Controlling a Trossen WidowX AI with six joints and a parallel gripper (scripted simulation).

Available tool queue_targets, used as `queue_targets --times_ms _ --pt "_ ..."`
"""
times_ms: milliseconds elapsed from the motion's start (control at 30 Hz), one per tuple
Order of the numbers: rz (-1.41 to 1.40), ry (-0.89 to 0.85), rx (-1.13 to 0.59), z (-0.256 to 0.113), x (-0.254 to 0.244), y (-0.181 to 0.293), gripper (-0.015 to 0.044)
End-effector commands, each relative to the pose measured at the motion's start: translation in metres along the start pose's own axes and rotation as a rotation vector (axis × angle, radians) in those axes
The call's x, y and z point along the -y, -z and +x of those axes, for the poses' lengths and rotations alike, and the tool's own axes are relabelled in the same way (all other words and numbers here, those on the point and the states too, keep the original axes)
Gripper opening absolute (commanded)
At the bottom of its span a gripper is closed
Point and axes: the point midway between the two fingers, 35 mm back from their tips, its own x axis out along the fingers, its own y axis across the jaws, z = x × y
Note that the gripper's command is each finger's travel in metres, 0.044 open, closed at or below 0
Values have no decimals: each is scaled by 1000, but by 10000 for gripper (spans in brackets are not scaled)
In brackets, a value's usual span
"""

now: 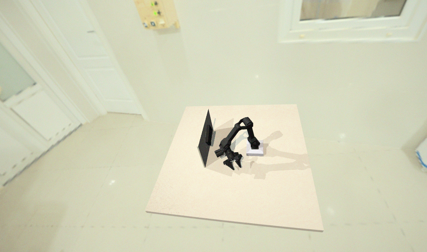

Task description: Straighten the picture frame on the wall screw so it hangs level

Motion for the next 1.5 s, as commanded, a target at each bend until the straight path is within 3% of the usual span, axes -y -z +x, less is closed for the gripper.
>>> queue_targets --times_ms 0,167,600,867,1133,1233,1467 --pt "-10 -7 -3 -1 0 0 374" --pt "-266 -220 -68 -38 -3 -3 260" --pt "-862 -1011 -20 -146 -5 -31 260" --pt "-1047 -1549 222 -208 6 -61 260" --pt "-1036 -2054 629 -261 31 -100 260" --pt "-1008 -2138 720 -270 38 -108 260" --pt "-1008 -2138 720 -270 38 -108 260"
